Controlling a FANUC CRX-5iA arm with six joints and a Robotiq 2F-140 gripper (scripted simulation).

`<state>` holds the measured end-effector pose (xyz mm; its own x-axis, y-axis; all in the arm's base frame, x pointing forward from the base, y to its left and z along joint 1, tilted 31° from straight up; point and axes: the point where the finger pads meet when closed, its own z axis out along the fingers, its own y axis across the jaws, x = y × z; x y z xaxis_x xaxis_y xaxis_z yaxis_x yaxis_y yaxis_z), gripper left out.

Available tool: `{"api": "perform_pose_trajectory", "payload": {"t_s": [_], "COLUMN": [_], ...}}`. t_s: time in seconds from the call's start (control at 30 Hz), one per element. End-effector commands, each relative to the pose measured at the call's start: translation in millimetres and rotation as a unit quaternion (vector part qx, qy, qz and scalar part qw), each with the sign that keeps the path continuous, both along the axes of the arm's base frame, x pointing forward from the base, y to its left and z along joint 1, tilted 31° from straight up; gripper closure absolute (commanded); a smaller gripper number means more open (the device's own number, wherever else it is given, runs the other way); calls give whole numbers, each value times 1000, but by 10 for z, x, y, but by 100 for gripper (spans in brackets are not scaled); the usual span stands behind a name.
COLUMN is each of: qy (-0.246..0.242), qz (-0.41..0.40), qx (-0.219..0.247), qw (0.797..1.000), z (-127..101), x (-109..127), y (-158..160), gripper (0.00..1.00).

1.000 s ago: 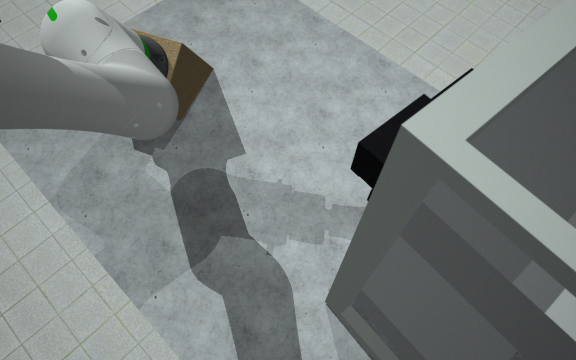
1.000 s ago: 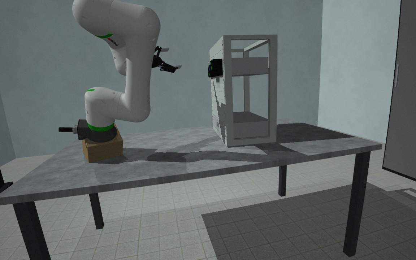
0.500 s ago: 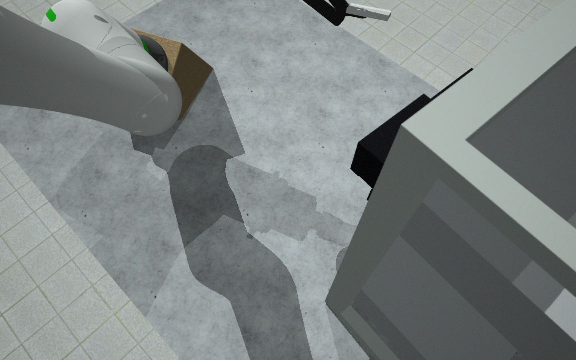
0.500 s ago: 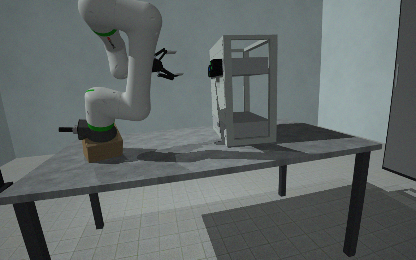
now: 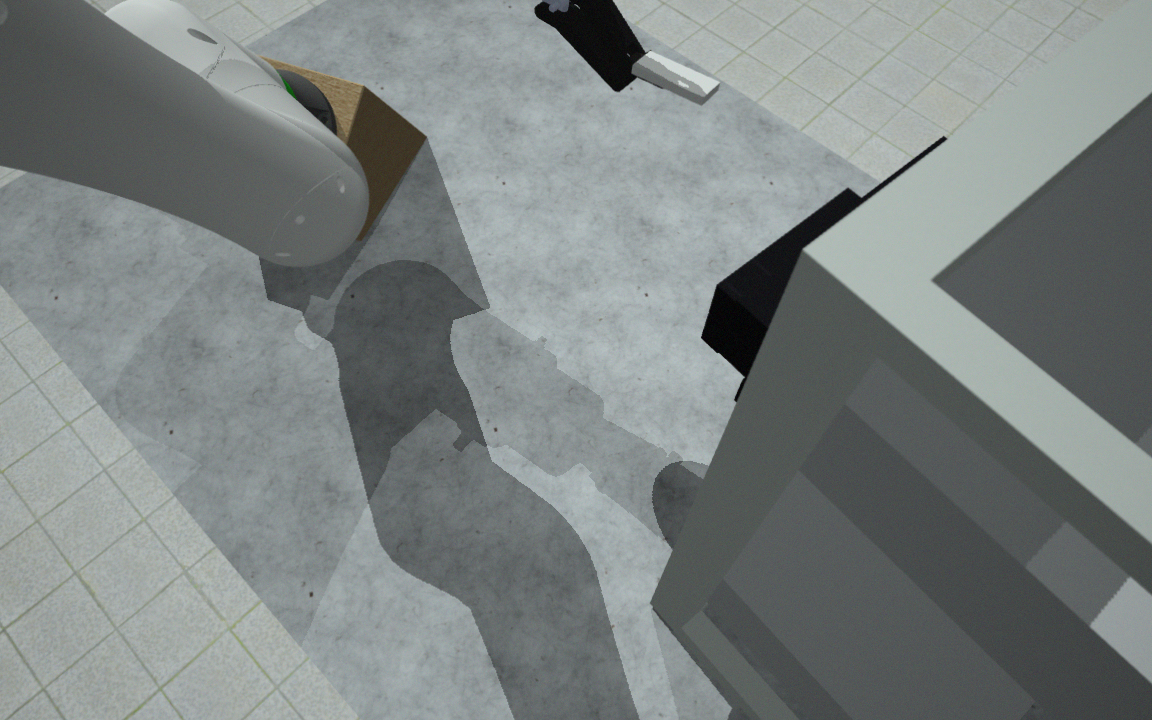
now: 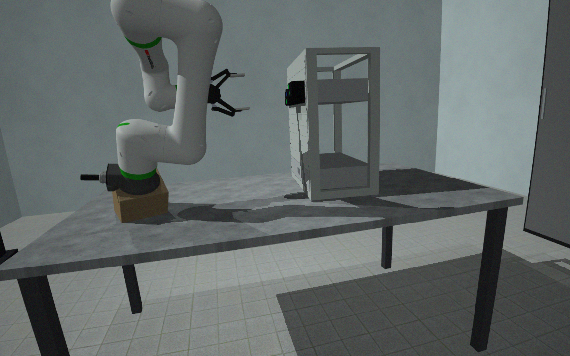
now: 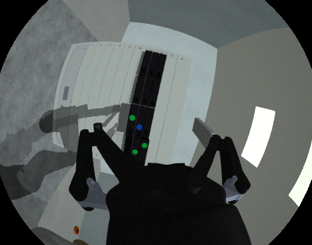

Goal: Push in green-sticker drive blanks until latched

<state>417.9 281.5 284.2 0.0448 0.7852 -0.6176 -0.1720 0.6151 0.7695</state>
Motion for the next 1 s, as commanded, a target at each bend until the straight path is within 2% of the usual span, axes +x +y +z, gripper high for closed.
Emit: {"api": "perform_pose_trajectory", "payload": {"t_s": [0.0, 0.57, 0.97], "qy": [-7, -35, -47], "qz": [-20, -78, -95], "qx": [20, 73, 89], "qw": [1000, 994, 990], "z": [17, 86, 114], "x": [-49, -254, -336], "y": [-146, -592, -729], "gripper": [0, 0, 0]}}
